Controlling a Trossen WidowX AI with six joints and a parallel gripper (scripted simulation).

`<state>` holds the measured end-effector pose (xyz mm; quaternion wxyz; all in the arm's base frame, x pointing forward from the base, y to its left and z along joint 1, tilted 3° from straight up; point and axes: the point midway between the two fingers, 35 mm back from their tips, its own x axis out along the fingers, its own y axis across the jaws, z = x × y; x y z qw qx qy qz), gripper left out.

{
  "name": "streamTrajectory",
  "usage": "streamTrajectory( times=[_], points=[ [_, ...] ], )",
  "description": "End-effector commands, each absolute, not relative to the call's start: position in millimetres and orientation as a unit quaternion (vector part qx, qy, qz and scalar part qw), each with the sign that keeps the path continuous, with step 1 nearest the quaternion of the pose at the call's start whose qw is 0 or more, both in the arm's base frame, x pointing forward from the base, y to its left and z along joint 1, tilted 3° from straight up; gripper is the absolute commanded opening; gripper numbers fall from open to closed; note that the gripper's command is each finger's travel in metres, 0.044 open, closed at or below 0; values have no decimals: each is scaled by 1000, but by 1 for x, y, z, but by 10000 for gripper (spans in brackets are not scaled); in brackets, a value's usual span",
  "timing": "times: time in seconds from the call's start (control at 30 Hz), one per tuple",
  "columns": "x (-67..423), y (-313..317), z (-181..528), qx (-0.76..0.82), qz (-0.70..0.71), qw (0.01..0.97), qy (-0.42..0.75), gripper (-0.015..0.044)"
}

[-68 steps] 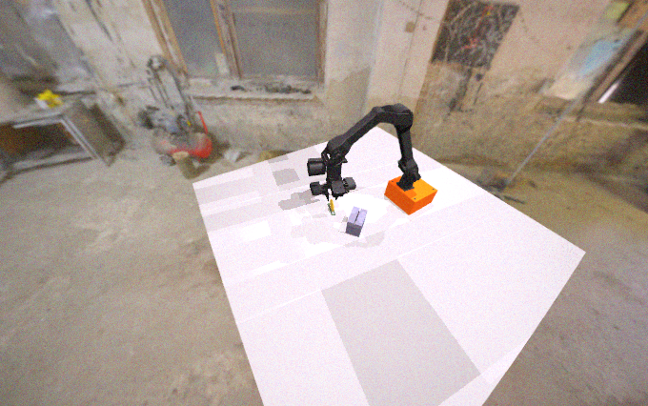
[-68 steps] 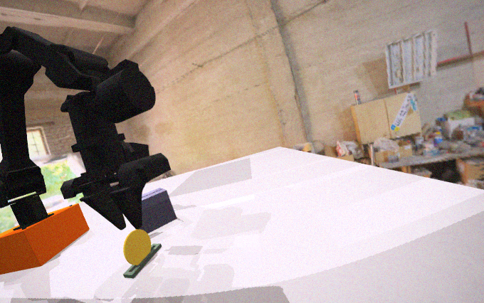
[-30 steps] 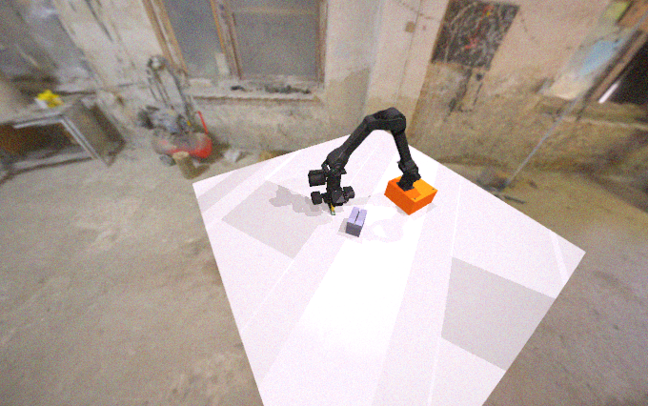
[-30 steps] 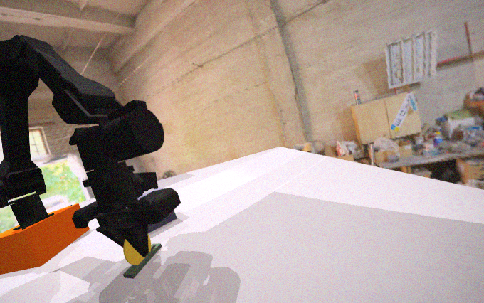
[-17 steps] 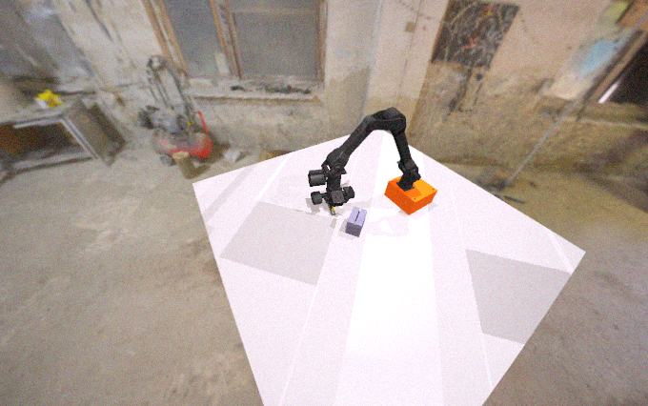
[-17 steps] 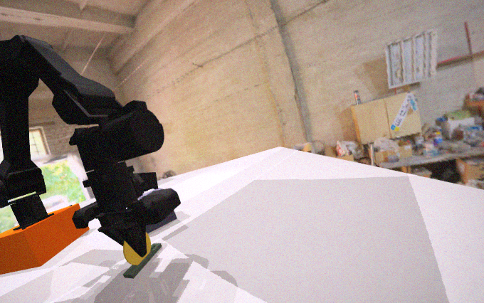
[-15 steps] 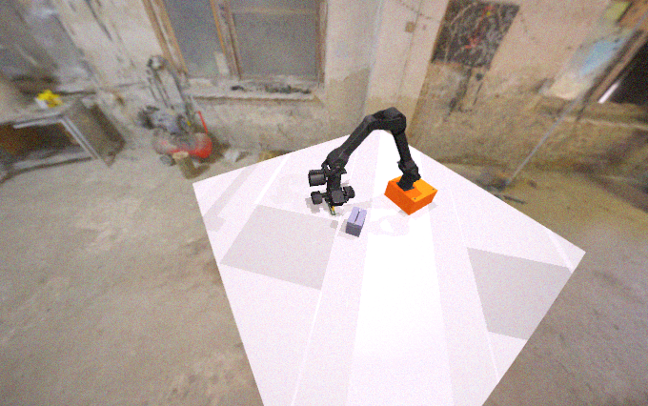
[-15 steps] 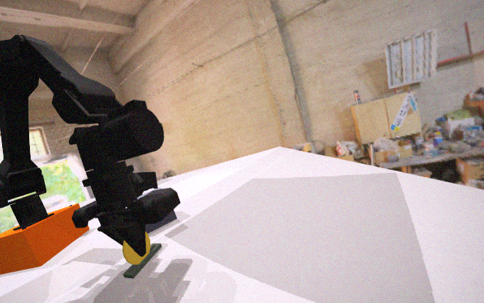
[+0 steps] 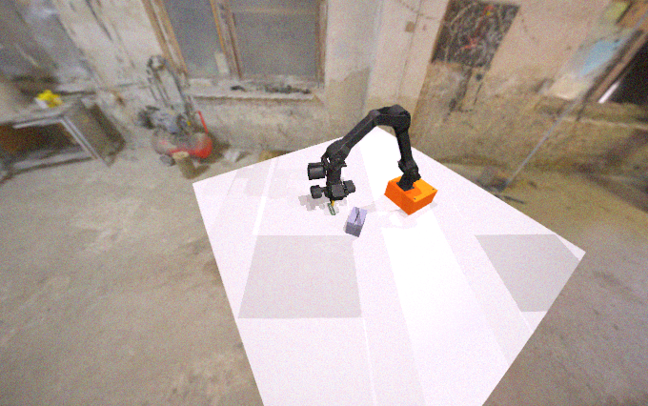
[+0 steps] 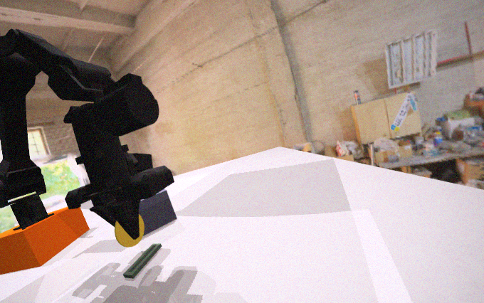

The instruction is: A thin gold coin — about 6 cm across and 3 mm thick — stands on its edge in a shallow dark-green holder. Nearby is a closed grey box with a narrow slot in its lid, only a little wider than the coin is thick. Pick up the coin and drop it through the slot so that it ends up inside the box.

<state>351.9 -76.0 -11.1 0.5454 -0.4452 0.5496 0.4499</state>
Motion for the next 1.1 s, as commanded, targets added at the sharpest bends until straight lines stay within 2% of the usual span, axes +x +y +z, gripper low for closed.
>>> streamTrajectory(
  times=[0.0,0.7,1.07],
  points=[
    [354,-76,2,-447,448,546,549,0],
    [351,-76,50,-449,449,543,549,0],
    [354,-72,50,-353,353,610,615,0]
  ],
)
